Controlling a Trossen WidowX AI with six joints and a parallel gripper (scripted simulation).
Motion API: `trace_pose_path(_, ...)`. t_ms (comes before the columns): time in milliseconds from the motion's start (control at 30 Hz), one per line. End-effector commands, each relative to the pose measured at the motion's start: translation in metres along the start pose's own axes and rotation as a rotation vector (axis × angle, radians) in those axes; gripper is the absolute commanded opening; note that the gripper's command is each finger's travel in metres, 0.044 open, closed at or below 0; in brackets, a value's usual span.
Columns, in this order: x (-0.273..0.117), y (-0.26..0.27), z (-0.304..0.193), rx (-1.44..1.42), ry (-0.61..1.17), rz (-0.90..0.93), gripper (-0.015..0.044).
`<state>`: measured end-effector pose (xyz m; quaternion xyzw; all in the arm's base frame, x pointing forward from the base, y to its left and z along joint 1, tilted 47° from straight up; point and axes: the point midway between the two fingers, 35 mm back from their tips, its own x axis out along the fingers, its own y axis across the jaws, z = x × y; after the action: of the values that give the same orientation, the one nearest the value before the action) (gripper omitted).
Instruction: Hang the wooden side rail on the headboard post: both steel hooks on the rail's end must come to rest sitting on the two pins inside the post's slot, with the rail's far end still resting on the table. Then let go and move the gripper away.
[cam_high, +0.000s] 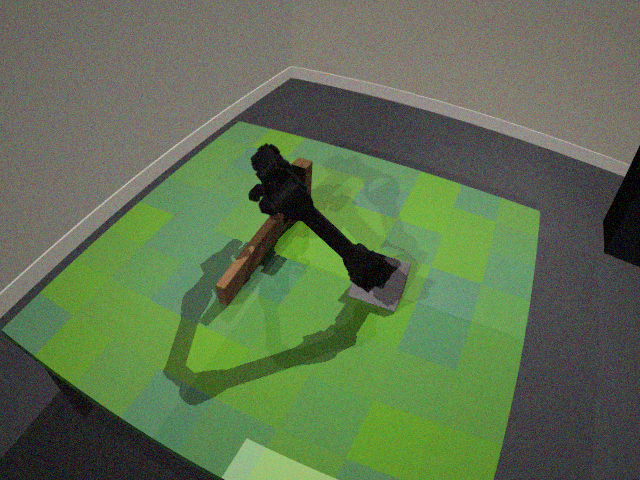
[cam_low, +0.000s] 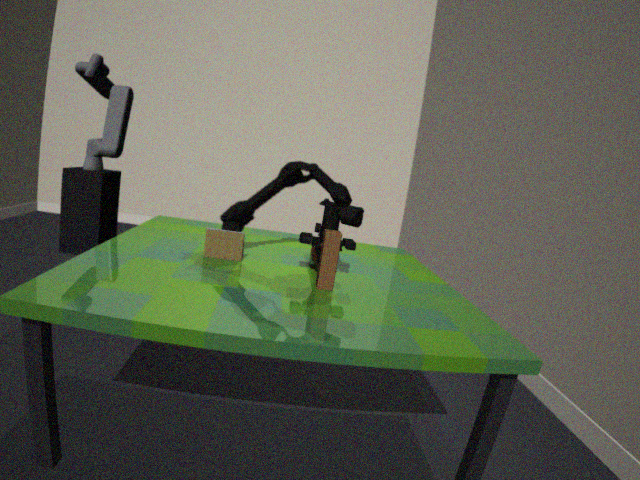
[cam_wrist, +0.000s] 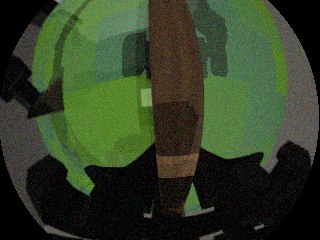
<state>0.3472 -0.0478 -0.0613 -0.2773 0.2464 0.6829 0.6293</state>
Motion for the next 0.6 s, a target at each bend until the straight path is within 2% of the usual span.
trace_pose_path(0, -0.0016, 0.0003, -0.0030, 0.011, 0.007, -0.007, 0.0000)
trace_pose_path(567, 0.0013, 0.0002, -0.0030, 0.011, 0.007, -0.007, 0.0000)
